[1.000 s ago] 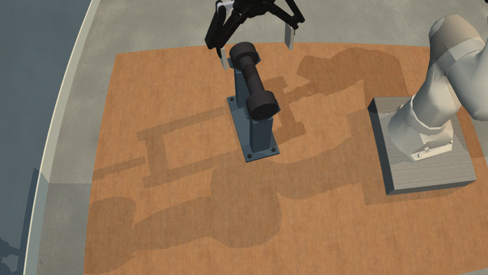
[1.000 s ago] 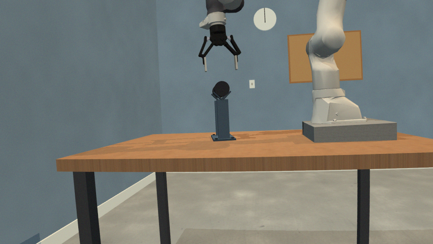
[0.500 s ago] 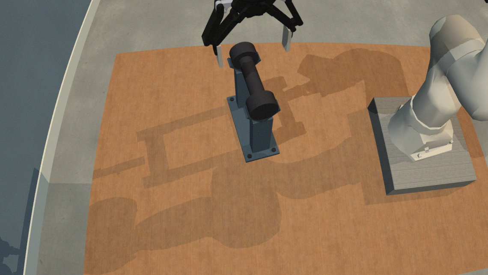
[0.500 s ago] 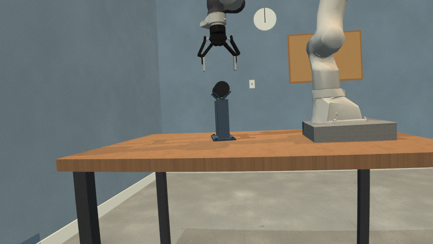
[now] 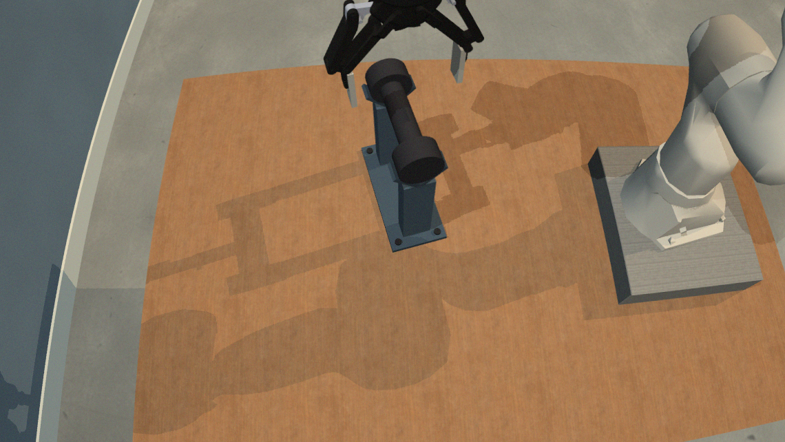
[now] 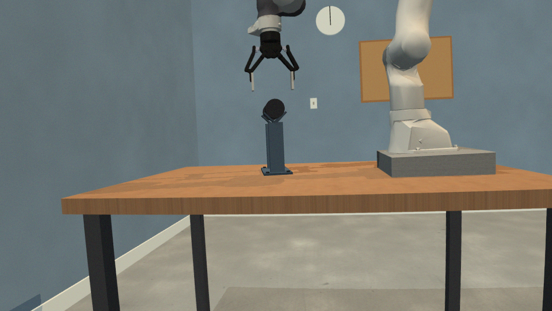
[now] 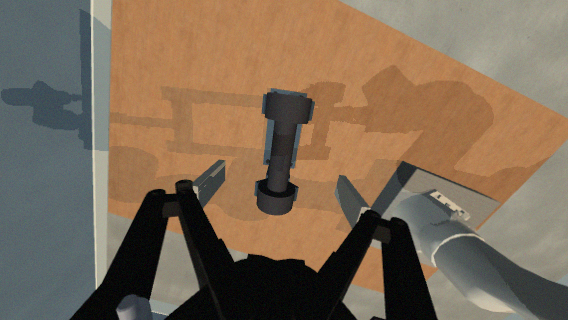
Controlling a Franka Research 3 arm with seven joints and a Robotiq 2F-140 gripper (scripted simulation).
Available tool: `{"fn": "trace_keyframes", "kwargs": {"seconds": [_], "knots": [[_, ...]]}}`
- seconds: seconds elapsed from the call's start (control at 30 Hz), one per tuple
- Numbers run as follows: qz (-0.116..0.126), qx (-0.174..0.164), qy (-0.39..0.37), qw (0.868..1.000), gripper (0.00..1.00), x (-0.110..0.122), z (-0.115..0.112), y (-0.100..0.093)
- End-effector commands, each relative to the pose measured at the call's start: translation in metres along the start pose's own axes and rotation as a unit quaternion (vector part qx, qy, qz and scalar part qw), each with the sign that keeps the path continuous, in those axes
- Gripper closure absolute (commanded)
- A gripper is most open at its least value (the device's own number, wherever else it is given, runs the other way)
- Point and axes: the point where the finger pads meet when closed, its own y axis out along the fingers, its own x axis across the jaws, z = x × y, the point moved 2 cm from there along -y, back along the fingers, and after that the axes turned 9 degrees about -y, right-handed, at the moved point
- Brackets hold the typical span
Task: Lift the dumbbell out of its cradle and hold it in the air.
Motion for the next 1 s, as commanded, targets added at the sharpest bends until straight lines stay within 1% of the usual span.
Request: {"fn": "trace_keyframes", "kwargs": {"seconds": [0.0,0.03,0.07,0.1,0.13,0.97], "knots": [[0.002,0.003,0.005,1.000,0.00,-0.003,0.004,0.051],[0.002,0.003,0.005,1.000,0.00,-0.003,0.004,0.051],[0.002,0.003,0.005,1.000,0.00,-0.003,0.004,0.067],[0.002,0.003,0.005,1.000,0.00,-0.003,0.004,0.078],[0.002,0.003,0.005,1.000,0.00,-0.002,0.004,0.083],[0.002,0.003,0.005,1.000,0.00,-0.002,0.004,0.084]]}}
